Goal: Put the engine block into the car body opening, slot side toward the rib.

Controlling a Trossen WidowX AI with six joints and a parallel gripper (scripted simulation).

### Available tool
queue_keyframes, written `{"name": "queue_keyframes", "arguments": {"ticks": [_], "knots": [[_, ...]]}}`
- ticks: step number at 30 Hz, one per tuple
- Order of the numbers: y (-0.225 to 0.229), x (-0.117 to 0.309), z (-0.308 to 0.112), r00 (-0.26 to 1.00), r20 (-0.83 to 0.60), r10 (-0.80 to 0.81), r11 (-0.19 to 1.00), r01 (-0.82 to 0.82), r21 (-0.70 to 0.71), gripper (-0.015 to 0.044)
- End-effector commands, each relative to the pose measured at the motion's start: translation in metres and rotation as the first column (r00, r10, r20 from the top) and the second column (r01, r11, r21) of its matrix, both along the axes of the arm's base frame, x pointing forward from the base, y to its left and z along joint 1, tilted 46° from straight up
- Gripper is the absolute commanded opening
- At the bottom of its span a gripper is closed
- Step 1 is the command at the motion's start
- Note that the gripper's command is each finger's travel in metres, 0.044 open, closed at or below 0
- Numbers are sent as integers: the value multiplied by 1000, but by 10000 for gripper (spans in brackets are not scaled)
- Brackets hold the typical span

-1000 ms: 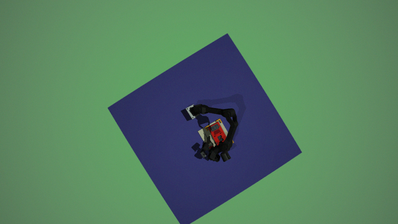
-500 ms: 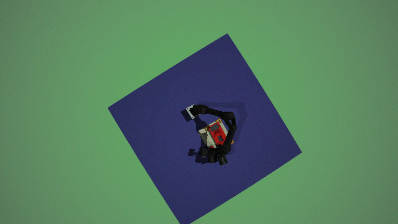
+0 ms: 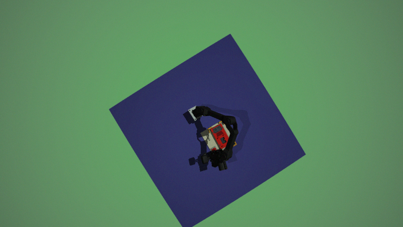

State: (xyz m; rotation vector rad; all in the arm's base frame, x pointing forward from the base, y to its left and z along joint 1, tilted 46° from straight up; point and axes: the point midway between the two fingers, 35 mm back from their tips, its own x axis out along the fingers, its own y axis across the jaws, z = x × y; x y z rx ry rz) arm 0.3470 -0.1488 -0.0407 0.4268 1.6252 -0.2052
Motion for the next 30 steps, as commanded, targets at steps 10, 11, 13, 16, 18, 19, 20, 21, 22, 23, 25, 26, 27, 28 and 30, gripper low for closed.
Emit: {"name": "queue_keyframes", "arguments": {"ticks": [10,11,13,16,18,19,20,21,22,23,25,26,27,28,30], "knots": [[-6,0,1,918,118,378,910,-392,133,440],[-6,0,1,905,132,405,896,-421,140,440],[-7,0,2,876,161,455,865,-478,153,440],[-8,0,2,825,208,525,813,-559,166,440],[-10,0,2,788,242,566,775,-609,170,440],[-10,0,3,768,260,586,755,-633,171,440],[-11,0,3,747,278,604,734,-657,170,440],[-12,-1,3,725,296,622,713,-680,169,440],[-12,-1,3,703,314,638,692,-702,167,440],[-13,-1,3,680,332,654,670,-724,164,440],[-14,-1,4,632,368,682,626,-765,154,440],[-15,-1,4,607,386,694,603,-784,148,440],[-15,-1,4,581,404,706,579,-803,142,440],[-16,-1,5,555,421,717,555,-820,135,440],[-17,-1,5,501,455,736,507,-854,118,440]]}}
